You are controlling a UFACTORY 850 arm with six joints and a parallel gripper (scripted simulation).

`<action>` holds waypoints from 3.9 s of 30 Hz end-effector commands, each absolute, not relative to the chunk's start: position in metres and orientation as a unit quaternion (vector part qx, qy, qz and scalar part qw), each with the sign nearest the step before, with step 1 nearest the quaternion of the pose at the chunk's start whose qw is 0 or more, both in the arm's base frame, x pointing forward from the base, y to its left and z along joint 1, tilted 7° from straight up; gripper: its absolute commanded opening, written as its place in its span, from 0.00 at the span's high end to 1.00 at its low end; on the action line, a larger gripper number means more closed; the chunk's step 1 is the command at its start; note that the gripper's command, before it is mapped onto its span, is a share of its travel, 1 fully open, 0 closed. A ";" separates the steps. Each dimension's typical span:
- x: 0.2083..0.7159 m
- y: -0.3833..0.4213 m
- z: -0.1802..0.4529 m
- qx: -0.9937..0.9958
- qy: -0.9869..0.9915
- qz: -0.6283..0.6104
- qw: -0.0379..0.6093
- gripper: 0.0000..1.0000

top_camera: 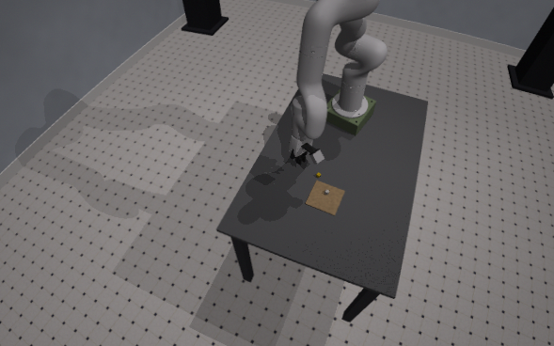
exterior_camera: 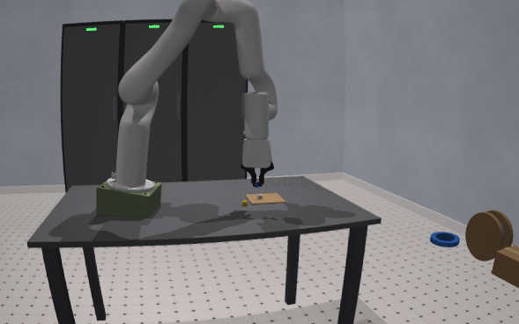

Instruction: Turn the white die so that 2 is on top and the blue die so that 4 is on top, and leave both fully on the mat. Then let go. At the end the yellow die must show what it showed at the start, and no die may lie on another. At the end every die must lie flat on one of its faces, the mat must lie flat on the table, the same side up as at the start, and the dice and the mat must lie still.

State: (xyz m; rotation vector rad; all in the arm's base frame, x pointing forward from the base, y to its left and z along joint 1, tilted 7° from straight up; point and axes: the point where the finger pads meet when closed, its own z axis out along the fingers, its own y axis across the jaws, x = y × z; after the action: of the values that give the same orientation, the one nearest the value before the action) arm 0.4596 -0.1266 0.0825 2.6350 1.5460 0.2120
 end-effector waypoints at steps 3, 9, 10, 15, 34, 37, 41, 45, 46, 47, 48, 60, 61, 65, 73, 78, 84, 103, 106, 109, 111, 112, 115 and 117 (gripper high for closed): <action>0.462 -0.127 0.083 0.909 0.413 0.046 0.039 0.89; 0.463 -0.128 0.082 0.949 0.308 0.050 0.034 0.89; 0.463 -0.128 0.082 0.951 0.303 0.051 0.034 0.89; 0.464 -0.128 0.082 0.971 0.233 0.053 0.030 0.89; 0.468 -0.129 0.081 0.997 -0.038 0.059 0.014 0.89; 0.468 -0.129 0.081 0.995 -0.083 0.060 0.011 0.89; 0.469 -0.130 0.081 0.991 -0.119 0.060 0.009 0.89; 0.469 -0.130 0.081 0.990 -0.130 0.060 0.009 0.89; 0.469 -0.130 0.081 0.990 -0.130 0.060 0.009 0.89; 0.469 -0.130 0.081 0.989 -0.132 0.060 0.008 0.89; 0.469 -0.130 0.081 0.989 -0.133 0.060 0.008 0.89; 0.466 -0.129 0.080 0.980 -0.132 0.148 0.020 0.89; 0.466 -0.129 0.080 0.977 -0.131 0.169 0.023 0.89; 0.465 -0.128 0.080 0.968 -0.130 0.212 0.029 0.89; 0.463 -0.128 0.080 0.957 -0.129 0.259 0.036 0.89; 0.462 -0.127 0.079 0.942 -0.127 0.307 0.042 0.89; 0.460 -0.127 0.079 0.919 -0.123 0.372 0.051 0.89; 0.456 -0.125 0.079 0.871 -0.117 0.472 0.065 0.89; 0.456 -0.125 0.077 0.871 -0.117 0.472 0.065 0.89; 0.457 -0.125 0.072 0.871 -0.117 0.472 0.065 0.89; 0.457 -0.126 0.067 0.871 -0.117 0.472 0.065 0.89; 0.458 -0.126 0.065 0.871 -0.117 0.472 0.065 0.89; 0.458 -0.126 0.061 0.871 -0.117 0.472 0.065 0.89; 0.459 -0.126 0.054 0.871 -0.117 0.472 0.065 0.89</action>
State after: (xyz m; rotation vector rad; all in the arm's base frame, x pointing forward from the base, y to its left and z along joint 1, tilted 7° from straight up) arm 0.4576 -0.1257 0.0627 2.6306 -0.3533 1.4241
